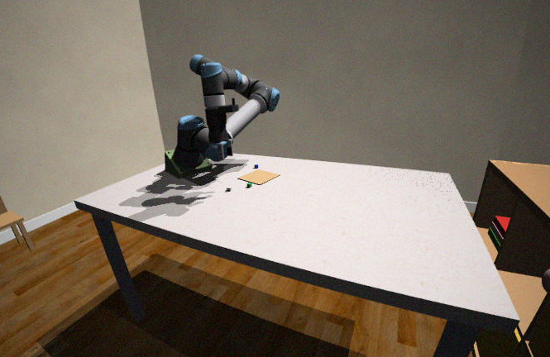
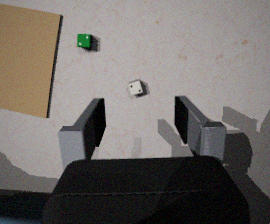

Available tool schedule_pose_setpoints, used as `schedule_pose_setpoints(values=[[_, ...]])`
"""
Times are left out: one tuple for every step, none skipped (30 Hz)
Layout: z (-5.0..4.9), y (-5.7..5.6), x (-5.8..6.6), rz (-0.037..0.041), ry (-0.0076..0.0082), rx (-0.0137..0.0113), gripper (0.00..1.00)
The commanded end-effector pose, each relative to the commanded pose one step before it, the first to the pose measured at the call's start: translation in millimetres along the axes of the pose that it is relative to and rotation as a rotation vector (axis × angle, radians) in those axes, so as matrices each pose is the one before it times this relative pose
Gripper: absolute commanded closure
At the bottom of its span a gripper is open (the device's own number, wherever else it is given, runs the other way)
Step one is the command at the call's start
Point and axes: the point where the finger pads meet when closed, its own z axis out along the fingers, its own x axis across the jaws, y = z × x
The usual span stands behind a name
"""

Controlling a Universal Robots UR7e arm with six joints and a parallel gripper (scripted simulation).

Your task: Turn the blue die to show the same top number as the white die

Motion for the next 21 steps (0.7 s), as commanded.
schedule_pose_setpoints(values=[[1.14,0.47,0.23,0.00256,-0.00367,-0.00167,0.0],[0.0,0.0,0.0,0.0,0.0,0.0,0.0],[0.0,0.0,0.0,0.0,0.0,0.0,0.0],[0.0,0.0,0.0,0.0,0.0,0.0,0.0],[0.0,0.0,0.0,0.0,0.0,0.0,0.0],[0.0,0.0,0.0,0.0,0.0,0.0,0.0],[0.0,0.0,0.0,0.0,0.0,0.0,0.0],[0.0,0.0,0.0,0.0,0.0,0.0,0.0],[0.002,0.0,0.0,0.0,0.0,0.0,0.0],[0.017,0.0,0.0,0.0,0.0,0.0,0.0],[0.044,0.0,0.0,0.0,0.0,0.0,0.0],[0.084,0.0,0.0,0.0,0.0,0.0,0.0],[0.134,0.01,0.0,0.0,0.0,0.00001,0.0],[0.194,0.01,0.0,0.0,-0.00001,0.00001,0.0],[0.263,0.01,0.0,0.0,-0.00001,0.00001,0.0],[0.34,0.01,0.0,-0.00001,-0.00001,0.00002,0.0],[0.423,0.01,0.0,-0.00001,-0.00001,0.00003,0.0],[0.0,0.0,0.0,0.0,0.0,0.0,0.0],[0.0,0.0,0.0,0.0,0.0,0.0,0.0],[0.512,0.01,0.0,-0.00001,-0.00001,0.00004,0.0],[0.606,0.01,0.0,-0.00001,-0.00001,0.00005,0.0]])
